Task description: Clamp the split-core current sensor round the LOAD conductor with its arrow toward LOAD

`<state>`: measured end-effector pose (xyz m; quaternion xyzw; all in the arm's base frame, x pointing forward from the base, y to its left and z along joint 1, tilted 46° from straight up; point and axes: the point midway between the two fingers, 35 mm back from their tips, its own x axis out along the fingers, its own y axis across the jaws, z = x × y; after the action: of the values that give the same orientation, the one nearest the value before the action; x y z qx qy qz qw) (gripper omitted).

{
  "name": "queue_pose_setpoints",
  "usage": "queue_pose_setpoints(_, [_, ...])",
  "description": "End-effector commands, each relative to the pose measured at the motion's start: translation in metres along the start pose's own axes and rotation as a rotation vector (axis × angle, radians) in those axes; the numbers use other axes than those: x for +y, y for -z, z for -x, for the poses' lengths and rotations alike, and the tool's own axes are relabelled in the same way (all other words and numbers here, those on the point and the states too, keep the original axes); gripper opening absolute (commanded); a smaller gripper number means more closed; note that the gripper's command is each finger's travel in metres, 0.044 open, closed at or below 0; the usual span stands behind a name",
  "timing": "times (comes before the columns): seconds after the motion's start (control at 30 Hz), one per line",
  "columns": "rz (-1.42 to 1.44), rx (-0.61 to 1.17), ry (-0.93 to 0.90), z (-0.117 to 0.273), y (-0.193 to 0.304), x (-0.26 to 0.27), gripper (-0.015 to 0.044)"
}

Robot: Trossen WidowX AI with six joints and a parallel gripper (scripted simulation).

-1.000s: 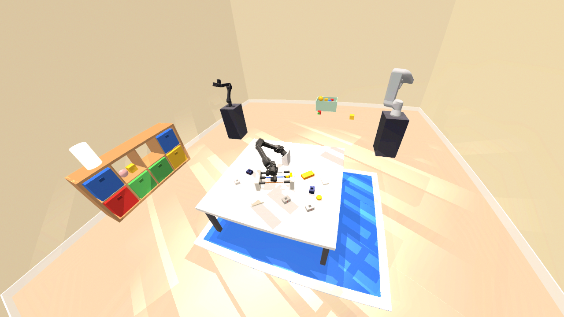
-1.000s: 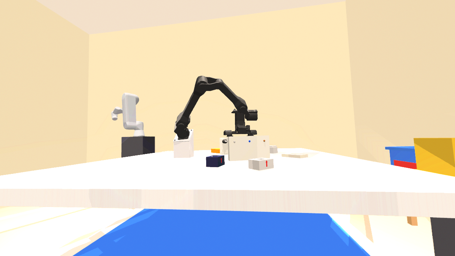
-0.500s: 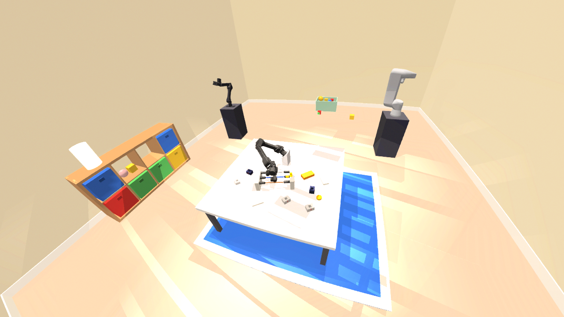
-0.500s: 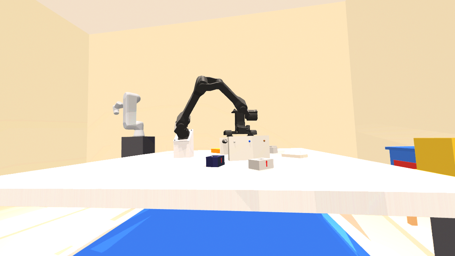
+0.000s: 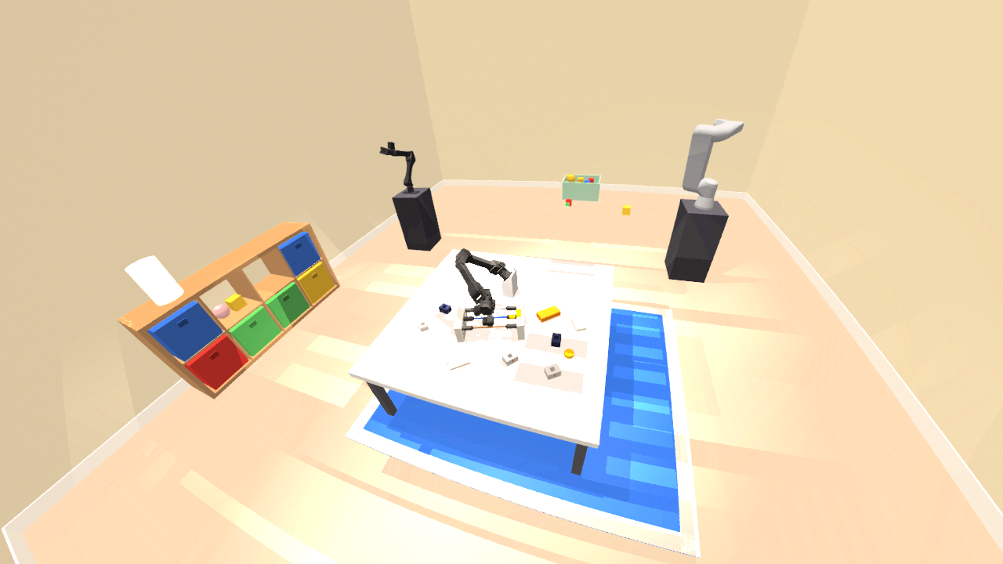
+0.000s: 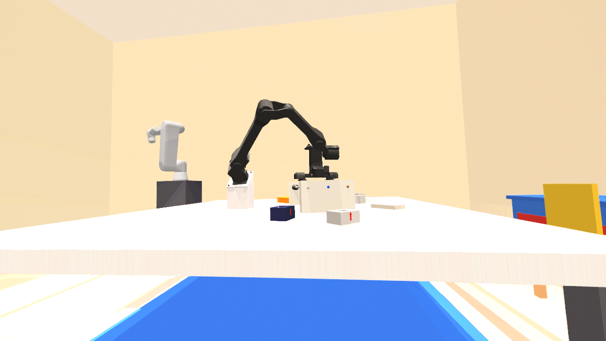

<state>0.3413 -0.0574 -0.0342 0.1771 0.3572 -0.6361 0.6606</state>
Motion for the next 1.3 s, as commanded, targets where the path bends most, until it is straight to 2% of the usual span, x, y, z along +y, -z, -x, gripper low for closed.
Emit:
queue_pose_setpoints(0.0, [-0.002, 0.0, -0.002, 0.0, 0.0, 0.001, 0.0])
queue_pose_setpoints(0.67, [0.003, -0.002, -0.011, 0.018, 0.0, 0.0, 0.0])
queue_pose_setpoints(1.07, [0.006, -0.003, -0.004, 0.015, -0.001, -0.001, 0.0])
queue_pose_setpoints(1.27, [0.006, -0.003, -0.004, 0.015, -0.001, -0.001, 0.0157])
